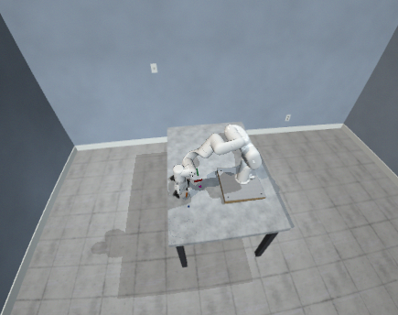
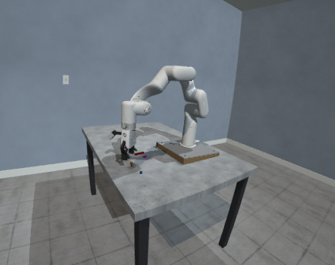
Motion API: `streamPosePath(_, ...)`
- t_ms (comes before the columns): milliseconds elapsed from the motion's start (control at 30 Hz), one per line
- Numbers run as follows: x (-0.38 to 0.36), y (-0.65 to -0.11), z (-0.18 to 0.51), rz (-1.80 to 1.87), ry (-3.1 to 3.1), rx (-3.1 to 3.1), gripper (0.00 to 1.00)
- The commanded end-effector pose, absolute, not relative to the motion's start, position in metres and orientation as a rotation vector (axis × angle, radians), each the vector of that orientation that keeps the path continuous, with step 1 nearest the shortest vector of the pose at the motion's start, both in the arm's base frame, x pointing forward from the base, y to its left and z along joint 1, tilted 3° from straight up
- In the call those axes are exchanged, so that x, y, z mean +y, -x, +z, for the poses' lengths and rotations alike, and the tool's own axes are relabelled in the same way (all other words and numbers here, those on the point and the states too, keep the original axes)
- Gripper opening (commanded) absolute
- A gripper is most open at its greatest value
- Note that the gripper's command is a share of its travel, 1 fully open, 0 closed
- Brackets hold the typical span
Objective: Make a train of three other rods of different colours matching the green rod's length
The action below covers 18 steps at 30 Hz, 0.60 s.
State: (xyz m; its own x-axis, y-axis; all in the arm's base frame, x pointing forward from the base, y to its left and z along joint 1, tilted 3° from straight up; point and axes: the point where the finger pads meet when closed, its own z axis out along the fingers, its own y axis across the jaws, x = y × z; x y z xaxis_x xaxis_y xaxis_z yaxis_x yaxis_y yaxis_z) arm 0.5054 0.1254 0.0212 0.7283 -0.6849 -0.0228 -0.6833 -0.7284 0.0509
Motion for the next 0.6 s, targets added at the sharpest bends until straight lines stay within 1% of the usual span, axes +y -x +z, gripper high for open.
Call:
streamPosePath(0,0.1258,-0.507,0.0231,-0.056,-2.887,-1.143,1.0)
streamPosePath(567,0.1268,-0.5066,0.0232,-0.056,-2.89,-1.135,1.0)
